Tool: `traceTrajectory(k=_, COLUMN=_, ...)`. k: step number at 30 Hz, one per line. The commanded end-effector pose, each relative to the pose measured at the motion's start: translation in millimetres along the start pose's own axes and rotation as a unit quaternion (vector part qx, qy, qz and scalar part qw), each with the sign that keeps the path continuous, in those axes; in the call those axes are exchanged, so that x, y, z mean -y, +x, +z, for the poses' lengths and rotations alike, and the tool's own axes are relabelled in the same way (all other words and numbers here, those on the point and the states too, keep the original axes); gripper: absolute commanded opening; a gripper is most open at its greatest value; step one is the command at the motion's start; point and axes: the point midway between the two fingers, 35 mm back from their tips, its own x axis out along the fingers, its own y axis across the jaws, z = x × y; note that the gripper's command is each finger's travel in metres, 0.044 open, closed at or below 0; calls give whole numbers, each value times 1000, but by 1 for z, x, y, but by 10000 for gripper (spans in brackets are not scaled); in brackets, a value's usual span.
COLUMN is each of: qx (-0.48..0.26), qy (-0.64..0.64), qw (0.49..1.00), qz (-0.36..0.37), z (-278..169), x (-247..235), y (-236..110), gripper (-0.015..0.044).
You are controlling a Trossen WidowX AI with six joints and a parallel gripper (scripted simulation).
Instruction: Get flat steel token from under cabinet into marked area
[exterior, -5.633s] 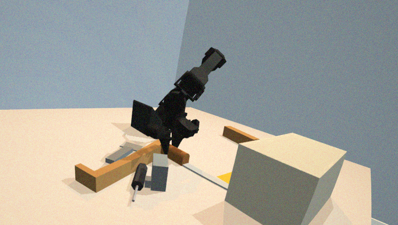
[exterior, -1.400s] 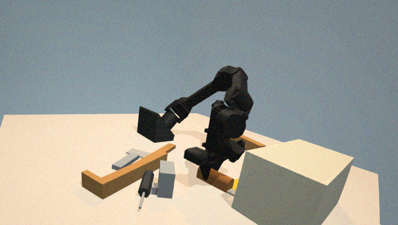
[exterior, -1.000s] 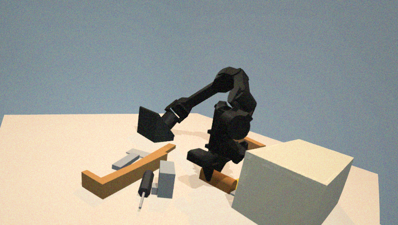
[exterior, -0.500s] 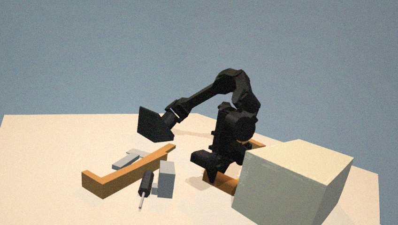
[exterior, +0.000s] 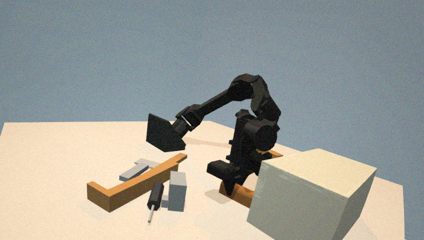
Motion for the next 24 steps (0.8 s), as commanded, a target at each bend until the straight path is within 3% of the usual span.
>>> traceTrajectory(k=1, qx=0, qy=-3, qw=1000, qz=2, z=2, x=-8, y=1, gripper=0)
traceTrajectory(k=24, qx=0, qy=-3, qw=1000, qz=3, z=1, x=-39, y=1, gripper=0)
